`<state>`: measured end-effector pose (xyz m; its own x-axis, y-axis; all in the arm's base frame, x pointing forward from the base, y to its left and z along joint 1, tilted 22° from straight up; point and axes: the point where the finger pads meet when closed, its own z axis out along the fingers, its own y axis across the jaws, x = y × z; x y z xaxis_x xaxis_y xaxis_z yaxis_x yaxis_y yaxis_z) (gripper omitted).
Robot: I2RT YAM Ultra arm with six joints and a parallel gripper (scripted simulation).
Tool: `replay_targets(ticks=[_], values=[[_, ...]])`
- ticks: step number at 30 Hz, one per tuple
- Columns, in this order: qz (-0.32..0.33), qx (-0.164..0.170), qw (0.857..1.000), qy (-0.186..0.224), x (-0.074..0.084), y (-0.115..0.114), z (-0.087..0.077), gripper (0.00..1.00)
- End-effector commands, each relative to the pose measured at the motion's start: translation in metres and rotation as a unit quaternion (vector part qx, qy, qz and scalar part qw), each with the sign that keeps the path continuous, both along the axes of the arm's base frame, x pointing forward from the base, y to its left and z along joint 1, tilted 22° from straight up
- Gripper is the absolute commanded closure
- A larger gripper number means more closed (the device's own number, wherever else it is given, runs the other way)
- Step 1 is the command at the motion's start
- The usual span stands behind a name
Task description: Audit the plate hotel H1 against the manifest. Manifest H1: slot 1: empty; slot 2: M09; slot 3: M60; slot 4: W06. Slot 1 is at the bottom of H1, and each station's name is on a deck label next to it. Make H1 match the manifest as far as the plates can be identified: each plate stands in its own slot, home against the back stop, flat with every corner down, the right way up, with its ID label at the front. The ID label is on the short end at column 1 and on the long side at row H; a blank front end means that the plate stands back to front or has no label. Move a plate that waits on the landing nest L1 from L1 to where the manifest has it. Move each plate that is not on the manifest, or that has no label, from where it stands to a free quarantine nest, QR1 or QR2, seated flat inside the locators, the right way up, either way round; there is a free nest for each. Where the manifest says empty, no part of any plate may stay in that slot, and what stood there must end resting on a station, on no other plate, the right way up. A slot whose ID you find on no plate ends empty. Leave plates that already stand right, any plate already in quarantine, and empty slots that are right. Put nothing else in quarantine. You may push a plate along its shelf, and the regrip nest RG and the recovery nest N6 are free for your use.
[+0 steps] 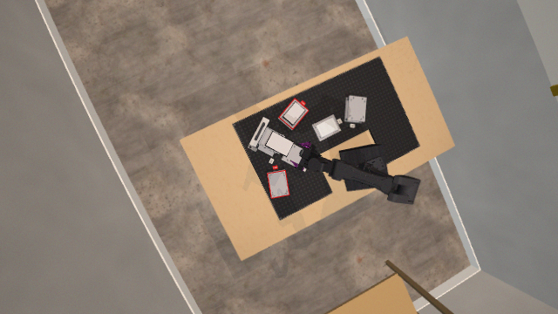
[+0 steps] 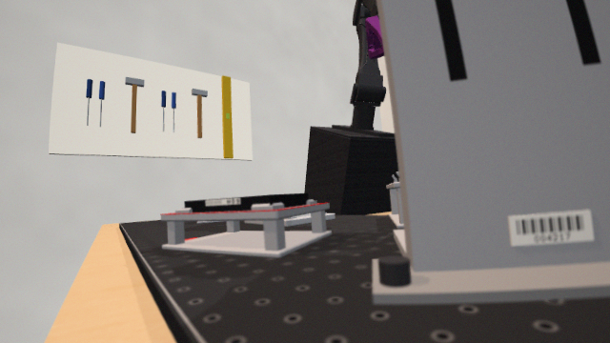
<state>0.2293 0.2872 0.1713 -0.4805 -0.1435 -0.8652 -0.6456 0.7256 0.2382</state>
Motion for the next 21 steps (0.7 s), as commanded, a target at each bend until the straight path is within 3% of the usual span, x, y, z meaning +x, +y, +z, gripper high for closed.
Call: replay_targets(ticks=[1,21], values=[[-0.005,-0.001,1.0,-0.001,0.0,-0.003,0.002,0.0],[-0.005,-0.001,1.0,-0.001,-0.023,-0.02,-0.007,0.0]])
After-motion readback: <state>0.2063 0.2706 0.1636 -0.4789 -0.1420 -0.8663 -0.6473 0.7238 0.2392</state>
